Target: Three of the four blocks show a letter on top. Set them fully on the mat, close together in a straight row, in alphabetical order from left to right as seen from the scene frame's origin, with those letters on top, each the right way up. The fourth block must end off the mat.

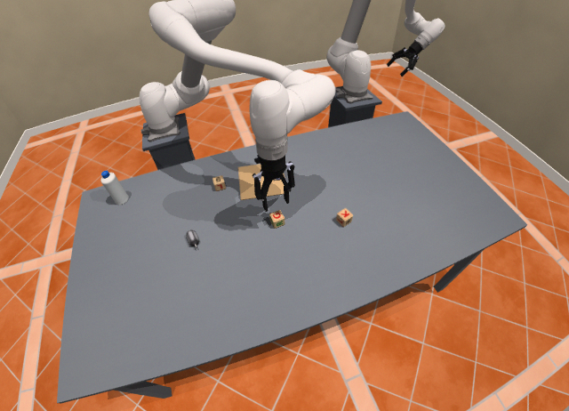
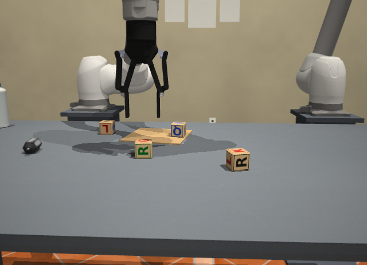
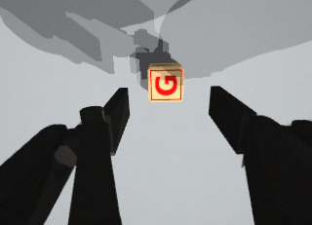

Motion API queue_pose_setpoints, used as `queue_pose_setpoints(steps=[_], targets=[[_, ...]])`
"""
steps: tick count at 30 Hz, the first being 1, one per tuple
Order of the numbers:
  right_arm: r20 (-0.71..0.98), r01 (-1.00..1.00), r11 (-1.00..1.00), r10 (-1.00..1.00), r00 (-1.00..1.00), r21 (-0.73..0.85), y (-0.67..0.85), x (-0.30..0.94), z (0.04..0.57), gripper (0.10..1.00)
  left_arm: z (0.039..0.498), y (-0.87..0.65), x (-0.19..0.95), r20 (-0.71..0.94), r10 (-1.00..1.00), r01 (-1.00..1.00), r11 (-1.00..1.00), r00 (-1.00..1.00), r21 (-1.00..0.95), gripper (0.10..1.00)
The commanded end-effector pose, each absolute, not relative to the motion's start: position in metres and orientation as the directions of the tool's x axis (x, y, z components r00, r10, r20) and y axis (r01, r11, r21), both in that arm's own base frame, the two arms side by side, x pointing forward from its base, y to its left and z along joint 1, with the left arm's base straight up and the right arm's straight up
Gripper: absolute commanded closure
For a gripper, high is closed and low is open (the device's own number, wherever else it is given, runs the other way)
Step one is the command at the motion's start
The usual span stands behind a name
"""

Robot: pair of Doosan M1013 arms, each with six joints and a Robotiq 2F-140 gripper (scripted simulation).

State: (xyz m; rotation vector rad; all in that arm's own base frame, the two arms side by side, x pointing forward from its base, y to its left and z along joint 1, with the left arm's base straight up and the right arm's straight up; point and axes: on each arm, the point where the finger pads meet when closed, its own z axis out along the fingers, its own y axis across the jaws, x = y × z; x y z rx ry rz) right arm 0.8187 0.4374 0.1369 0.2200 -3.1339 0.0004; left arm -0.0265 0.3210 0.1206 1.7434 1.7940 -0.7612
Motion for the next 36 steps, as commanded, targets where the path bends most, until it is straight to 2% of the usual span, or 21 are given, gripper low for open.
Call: queue_pose_setpoints(steps=[1, 36], targets=[[-0.001, -0.14, 0.99, -0.14, -0.99, 0.001, 0.438, 0.819, 0.138, 0.548, 0.121, 0.321, -0.027, -0.706, 0.707, 0.999, 0.013, -0.036, -0.038, 0.098], [-0.001, -0.14, 0.99, -0.14, -0.99, 0.001, 0.438, 0.819, 0.116, 0.548, 0.121, 0.321, -0.027, -0.706, 0.707, 0.999, 0.013, -0.036, -0.038, 0.098]])
